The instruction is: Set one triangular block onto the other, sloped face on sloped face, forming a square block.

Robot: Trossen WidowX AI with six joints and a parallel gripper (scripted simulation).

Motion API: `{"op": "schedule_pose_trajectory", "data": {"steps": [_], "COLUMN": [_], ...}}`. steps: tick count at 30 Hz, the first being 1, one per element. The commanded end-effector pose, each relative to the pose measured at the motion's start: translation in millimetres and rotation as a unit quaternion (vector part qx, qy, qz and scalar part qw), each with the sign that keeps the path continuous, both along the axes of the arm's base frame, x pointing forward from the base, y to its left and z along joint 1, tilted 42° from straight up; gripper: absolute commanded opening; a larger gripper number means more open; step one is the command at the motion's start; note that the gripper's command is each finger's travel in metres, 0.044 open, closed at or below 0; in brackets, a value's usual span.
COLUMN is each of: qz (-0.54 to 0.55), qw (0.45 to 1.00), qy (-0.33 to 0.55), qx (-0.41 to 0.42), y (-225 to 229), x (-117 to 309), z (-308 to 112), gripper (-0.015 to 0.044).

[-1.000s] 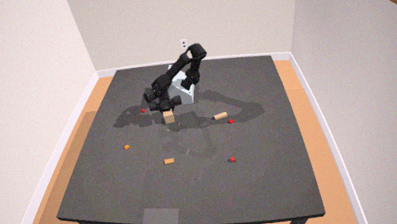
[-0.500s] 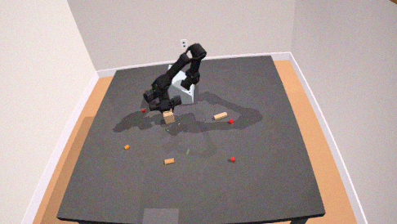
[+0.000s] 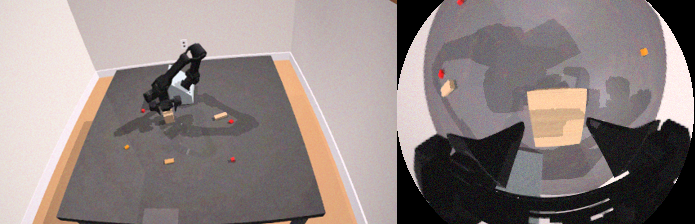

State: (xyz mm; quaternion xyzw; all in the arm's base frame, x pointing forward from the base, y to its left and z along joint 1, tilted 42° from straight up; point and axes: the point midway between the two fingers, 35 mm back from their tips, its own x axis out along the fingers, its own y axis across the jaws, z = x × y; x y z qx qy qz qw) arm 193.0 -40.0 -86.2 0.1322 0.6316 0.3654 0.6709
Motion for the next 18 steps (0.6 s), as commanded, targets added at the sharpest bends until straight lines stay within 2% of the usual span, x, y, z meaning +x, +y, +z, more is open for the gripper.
{"op": "schedule_pose_trajectory", "data": {"steps": [1, 4, 10, 18], "qz": [0.000, 0.000, 0.000, -0.009], "qw": [1.000, 1.000, 1.000, 1.000], "qy": [0.000, 0.000, 0.001, -0.005], "qx": [0.000, -0.002, -0.002, -0.008], "y": [0, -16, -72, -74], "x": [0, 5, 7, 11], "z": [0, 14, 80, 77], "gripper": [0.0440, 0.0440, 0.0440, 0.0440]}}
